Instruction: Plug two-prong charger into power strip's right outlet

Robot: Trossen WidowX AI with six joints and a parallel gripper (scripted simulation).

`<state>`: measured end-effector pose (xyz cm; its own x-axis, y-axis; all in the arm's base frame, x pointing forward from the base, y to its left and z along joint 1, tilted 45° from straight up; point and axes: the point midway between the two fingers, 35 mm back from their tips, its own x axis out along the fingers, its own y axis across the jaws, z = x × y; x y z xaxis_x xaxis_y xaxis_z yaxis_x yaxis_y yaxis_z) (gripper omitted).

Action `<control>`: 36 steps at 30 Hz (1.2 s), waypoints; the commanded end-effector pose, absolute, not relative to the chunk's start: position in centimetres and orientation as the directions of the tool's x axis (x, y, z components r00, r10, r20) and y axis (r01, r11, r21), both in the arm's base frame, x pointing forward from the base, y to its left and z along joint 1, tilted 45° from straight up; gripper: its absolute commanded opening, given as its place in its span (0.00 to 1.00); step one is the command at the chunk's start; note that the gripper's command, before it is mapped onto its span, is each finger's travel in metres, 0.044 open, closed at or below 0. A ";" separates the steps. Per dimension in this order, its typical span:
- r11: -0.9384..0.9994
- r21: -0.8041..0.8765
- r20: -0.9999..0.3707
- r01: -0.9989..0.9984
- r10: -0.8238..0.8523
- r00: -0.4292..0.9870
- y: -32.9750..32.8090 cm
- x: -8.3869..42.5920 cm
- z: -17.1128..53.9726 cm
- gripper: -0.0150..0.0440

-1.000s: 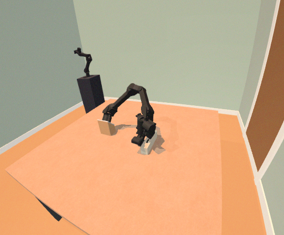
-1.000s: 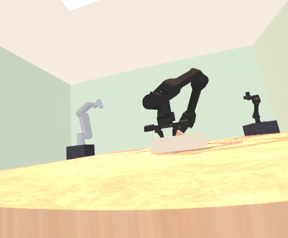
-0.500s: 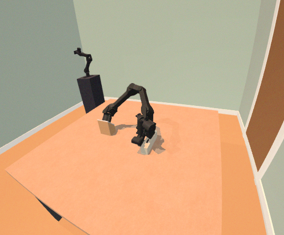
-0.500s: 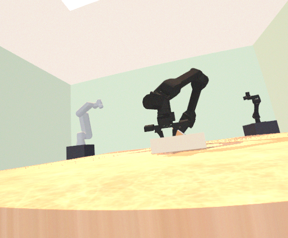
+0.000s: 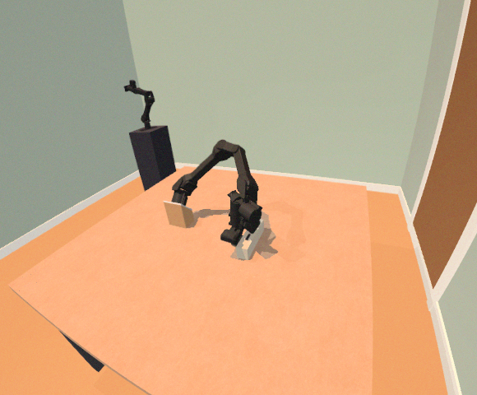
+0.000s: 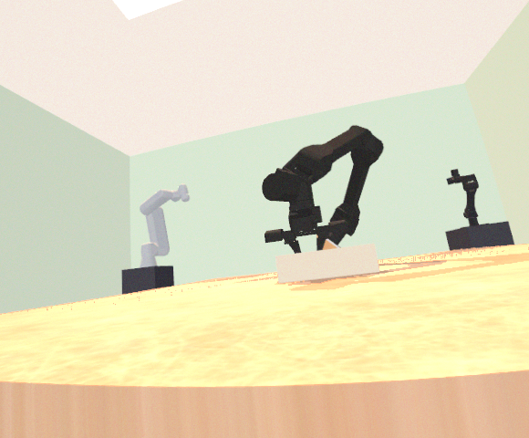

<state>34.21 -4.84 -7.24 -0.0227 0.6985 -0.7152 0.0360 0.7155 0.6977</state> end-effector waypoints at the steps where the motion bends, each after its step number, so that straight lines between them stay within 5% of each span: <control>1: 0.714 0.699 -0.715 0.024 0.700 -0.002 -5.0 34.6 -7.1 0.25; 36: 0.714 0.699 -0.715 0.024 0.699 -0.002 -5.2 34.7 -6.8 0.25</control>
